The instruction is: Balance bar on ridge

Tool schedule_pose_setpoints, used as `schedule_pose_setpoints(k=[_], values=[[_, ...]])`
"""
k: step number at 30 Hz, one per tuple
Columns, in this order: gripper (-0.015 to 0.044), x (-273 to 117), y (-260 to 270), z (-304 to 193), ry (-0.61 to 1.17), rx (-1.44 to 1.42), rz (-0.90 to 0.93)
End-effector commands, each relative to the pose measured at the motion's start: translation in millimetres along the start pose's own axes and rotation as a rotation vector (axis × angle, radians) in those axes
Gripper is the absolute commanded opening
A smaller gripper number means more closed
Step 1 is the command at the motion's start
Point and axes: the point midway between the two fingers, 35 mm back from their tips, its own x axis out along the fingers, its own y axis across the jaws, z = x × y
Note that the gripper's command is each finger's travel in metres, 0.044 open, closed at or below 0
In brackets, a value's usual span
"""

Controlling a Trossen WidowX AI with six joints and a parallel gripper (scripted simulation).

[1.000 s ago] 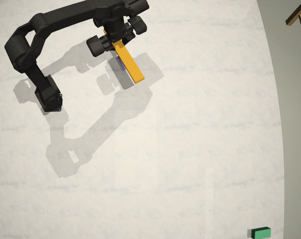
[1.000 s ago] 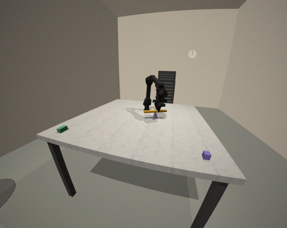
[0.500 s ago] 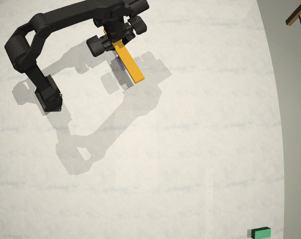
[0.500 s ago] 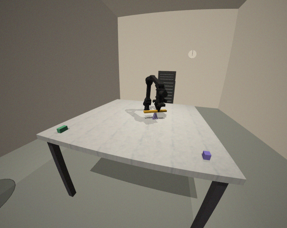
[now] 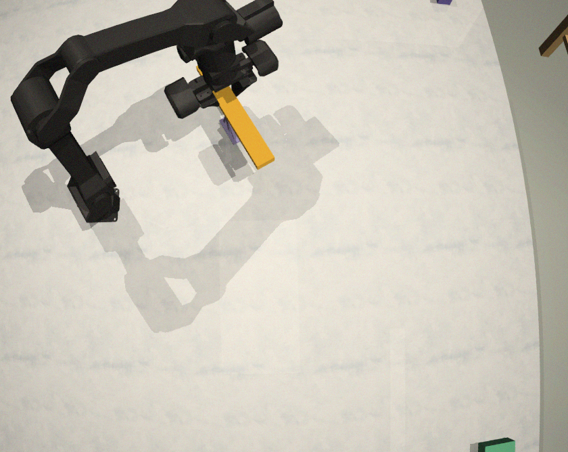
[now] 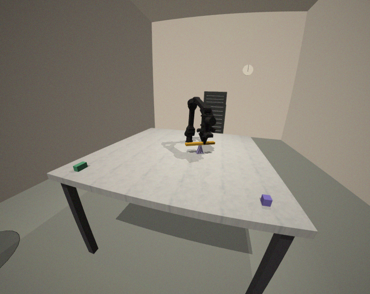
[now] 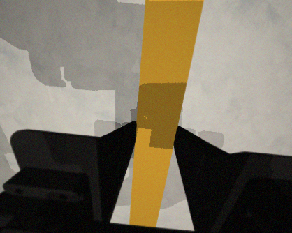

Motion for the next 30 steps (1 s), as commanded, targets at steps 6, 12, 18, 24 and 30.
schedule_pose_setpoints(k=[6, 12, 18, 24, 30], values=[[0.0, 0.0, 0.0, 0.0, 0.0, 0.0, 0.0], [0.0, 0.0, 0.0, 0.0, 0.0, 0.0, 0.0], [0.0, 0.0, 0.0, 0.0, 0.0, 0.0, 0.0], [0.0026, 0.0, 0.0, 0.0, 0.0, 0.0, 0.0], [0.0167, 0.0, 0.0, 0.0, 0.0, 0.0, 0.0]])
